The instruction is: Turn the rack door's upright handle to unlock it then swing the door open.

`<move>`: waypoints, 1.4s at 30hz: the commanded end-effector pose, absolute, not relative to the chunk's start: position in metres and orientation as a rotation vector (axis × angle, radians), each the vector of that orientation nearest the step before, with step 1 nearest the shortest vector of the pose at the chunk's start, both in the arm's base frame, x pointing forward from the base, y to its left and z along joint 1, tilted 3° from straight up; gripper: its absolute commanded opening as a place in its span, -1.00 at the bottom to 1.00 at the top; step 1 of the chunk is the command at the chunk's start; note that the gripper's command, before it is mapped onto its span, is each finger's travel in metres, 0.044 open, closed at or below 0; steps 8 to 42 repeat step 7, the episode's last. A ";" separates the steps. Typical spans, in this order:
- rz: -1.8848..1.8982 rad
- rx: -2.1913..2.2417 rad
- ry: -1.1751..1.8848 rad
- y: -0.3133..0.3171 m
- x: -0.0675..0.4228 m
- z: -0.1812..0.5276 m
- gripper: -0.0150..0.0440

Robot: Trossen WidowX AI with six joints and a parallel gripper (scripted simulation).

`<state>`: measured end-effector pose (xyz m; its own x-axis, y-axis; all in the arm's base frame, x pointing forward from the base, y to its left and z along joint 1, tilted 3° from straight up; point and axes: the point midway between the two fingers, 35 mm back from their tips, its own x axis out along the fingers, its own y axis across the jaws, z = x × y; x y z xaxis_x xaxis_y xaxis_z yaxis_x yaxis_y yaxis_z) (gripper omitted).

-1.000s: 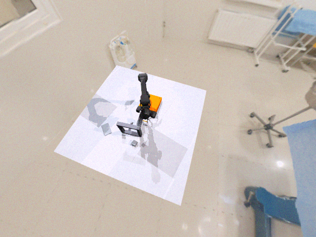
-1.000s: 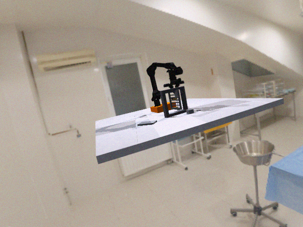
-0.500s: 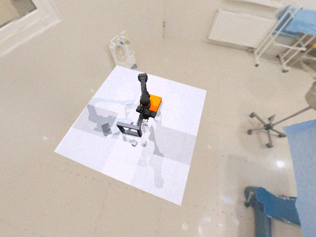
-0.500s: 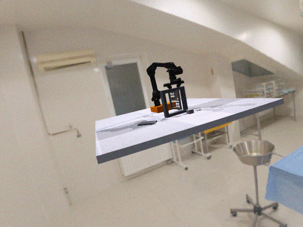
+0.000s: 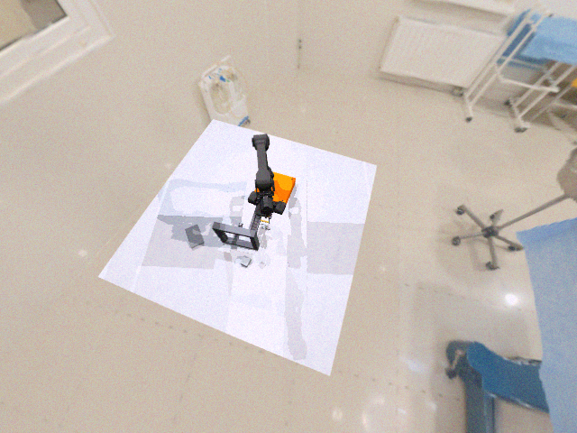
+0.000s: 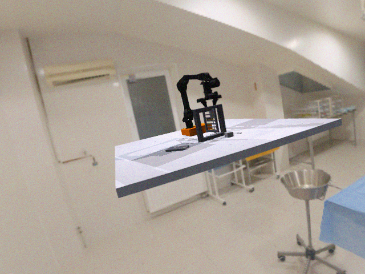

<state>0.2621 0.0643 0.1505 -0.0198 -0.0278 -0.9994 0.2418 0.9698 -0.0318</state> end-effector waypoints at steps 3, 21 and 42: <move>-0.220 0.173 1.576 0.065 0.263 0.158 0.48; -0.220 0.173 1.576 0.065 0.263 0.162 0.48; -0.220 0.173 1.576 0.065 0.263 0.162 0.48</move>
